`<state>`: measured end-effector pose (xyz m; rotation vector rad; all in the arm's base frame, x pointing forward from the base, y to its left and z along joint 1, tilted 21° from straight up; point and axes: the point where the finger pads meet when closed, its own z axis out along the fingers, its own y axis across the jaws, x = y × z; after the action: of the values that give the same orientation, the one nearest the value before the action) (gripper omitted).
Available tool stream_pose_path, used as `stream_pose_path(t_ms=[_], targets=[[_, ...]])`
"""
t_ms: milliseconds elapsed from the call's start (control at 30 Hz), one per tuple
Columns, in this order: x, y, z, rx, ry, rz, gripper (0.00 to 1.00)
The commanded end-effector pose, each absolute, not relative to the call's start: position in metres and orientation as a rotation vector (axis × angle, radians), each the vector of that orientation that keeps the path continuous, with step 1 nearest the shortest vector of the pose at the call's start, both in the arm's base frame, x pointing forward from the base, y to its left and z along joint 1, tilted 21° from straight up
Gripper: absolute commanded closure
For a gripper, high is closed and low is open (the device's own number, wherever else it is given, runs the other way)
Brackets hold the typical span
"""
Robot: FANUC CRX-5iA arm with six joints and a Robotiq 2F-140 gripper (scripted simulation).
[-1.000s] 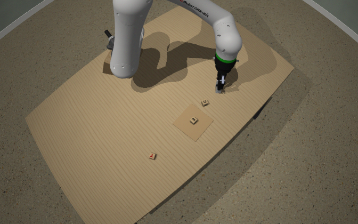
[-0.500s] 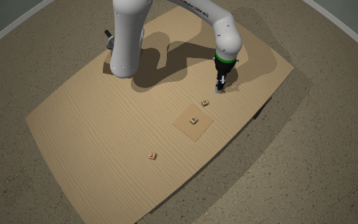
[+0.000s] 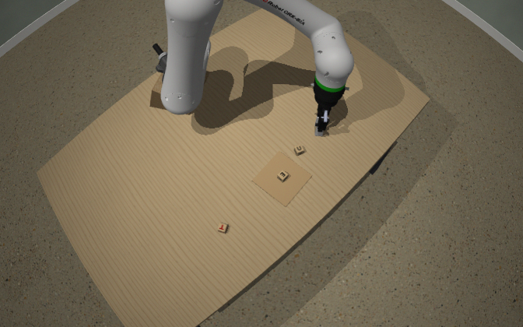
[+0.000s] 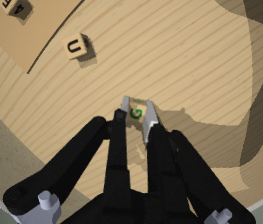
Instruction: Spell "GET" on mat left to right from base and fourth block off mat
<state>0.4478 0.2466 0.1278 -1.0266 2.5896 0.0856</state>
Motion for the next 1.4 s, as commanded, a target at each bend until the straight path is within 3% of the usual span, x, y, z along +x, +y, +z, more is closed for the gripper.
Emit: stream_pose_path(t_ms=[0,600,1367], targets=[[0.448,0.247,0.128,-1.026,2.589,0.086,0.87],[0.422,0.231,0.207,-1.026,2.589,0.086,0.87],[0.424,0.214,0.22,-1.123,2.552,0.065,0.87]])
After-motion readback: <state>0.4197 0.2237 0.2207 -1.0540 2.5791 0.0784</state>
